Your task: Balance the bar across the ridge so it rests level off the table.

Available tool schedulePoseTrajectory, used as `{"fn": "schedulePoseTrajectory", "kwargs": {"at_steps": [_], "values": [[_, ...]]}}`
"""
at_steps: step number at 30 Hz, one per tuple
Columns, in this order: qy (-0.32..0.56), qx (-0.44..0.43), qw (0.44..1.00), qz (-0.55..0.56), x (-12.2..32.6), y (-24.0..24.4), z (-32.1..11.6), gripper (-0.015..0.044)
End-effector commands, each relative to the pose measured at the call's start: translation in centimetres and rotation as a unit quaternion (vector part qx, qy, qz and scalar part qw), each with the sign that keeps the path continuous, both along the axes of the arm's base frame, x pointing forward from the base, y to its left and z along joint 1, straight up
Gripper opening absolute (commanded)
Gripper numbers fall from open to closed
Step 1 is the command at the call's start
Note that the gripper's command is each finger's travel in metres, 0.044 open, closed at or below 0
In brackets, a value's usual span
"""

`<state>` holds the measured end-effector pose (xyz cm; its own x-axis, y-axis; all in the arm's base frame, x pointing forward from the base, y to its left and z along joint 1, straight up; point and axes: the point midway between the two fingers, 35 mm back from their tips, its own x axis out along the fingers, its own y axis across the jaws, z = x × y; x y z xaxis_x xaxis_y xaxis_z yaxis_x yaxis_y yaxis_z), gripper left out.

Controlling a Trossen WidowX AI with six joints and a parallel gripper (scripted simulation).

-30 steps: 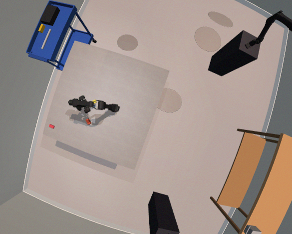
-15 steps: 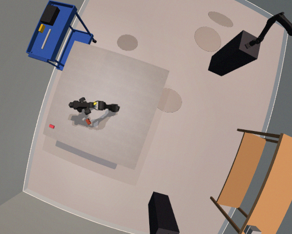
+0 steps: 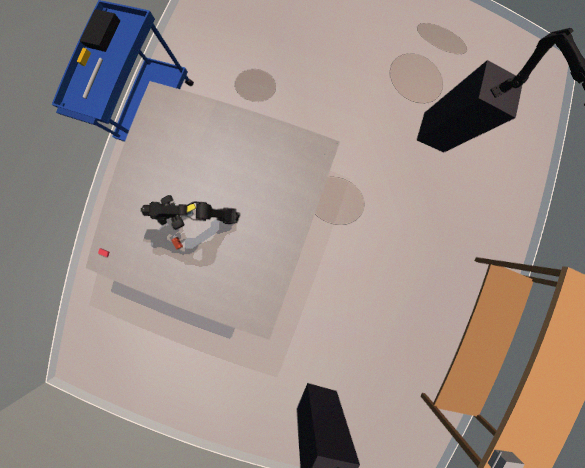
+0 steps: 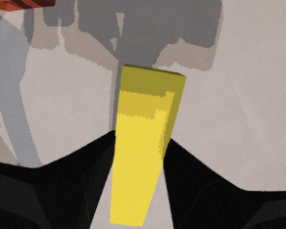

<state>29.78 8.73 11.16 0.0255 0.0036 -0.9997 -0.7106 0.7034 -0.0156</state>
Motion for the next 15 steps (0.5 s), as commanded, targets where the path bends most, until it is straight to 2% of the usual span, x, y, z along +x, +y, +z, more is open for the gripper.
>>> {"fn": "schedulePoseTrajectory", "kwargs": {"at_steps": [1, 15], "values": [[0.001, 0.002, 1.0, -0.002, -0.05, 0.0, -0.69, 0.0], [0.001, 0.002, 1.0, -0.002, -0.05, -0.01, -0.88, 0.0]]}}
